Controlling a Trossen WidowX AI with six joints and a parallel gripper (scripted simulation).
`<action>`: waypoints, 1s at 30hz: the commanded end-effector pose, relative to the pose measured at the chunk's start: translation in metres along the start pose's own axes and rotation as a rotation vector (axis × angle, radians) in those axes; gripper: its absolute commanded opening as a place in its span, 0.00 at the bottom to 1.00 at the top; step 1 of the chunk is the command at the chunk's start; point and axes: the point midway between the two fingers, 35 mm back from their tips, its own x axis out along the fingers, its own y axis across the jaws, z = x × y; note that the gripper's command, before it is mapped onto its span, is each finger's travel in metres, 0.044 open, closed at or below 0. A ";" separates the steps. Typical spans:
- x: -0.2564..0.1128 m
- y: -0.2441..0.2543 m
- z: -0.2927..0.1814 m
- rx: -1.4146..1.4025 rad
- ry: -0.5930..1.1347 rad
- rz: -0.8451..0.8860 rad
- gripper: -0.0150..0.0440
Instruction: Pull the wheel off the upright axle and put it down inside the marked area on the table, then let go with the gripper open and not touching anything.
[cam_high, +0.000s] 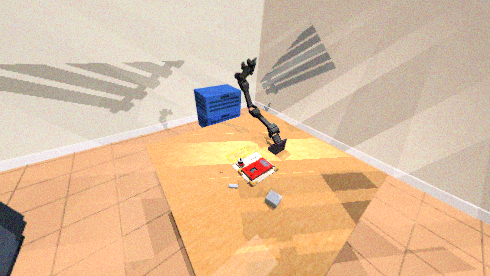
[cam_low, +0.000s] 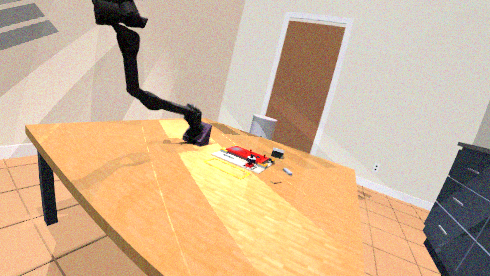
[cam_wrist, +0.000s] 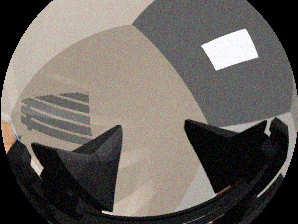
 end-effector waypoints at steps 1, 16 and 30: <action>0.006 -0.069 -0.006 0.077 -0.033 -0.191 0.76; -0.038 -0.260 -0.059 0.342 -0.069 -0.742 0.76; -0.141 -0.371 -0.104 0.443 -0.081 -1.217 0.76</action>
